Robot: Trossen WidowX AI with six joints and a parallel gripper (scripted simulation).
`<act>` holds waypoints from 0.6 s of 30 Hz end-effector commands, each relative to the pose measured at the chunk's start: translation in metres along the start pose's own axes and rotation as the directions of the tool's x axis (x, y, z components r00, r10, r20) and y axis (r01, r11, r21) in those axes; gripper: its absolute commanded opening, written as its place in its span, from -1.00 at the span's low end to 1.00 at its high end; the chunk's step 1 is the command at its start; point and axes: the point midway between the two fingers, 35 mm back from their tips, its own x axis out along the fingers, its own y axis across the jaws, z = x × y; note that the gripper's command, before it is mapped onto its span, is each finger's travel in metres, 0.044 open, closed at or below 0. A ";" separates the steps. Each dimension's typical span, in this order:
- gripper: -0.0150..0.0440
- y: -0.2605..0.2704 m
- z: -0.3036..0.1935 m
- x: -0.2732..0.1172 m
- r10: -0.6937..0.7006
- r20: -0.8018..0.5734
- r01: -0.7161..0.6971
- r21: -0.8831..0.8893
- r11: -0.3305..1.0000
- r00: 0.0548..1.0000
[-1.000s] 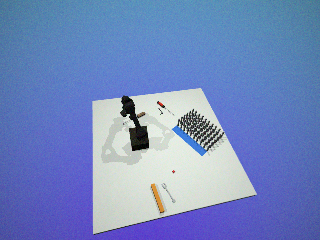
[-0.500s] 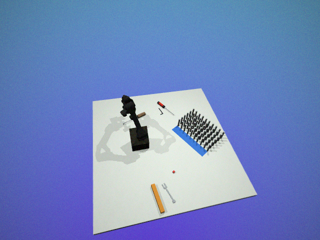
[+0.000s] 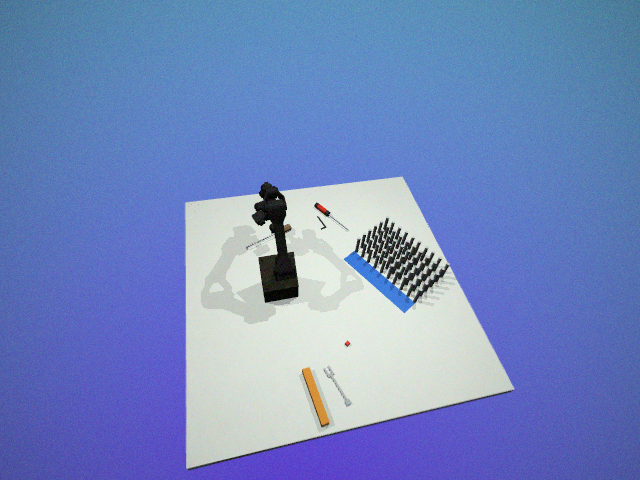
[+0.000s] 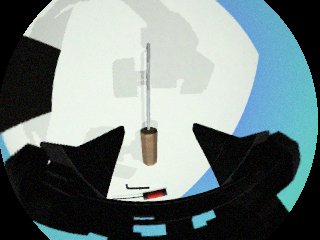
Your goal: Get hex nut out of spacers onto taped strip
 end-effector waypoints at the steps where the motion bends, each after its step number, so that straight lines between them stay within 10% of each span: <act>1: 1.00 0.005 -0.039 -0.004 -0.070 0.093 0.070 0.004 0.998 0.993; 10: 1.00 0.019 -0.090 -0.006 -0.180 0.184 0.181 0.013 0.983 0.966; 18: 0.46 0.019 -0.090 -0.006 -0.180 0.184 0.181 0.013 0.983 0.966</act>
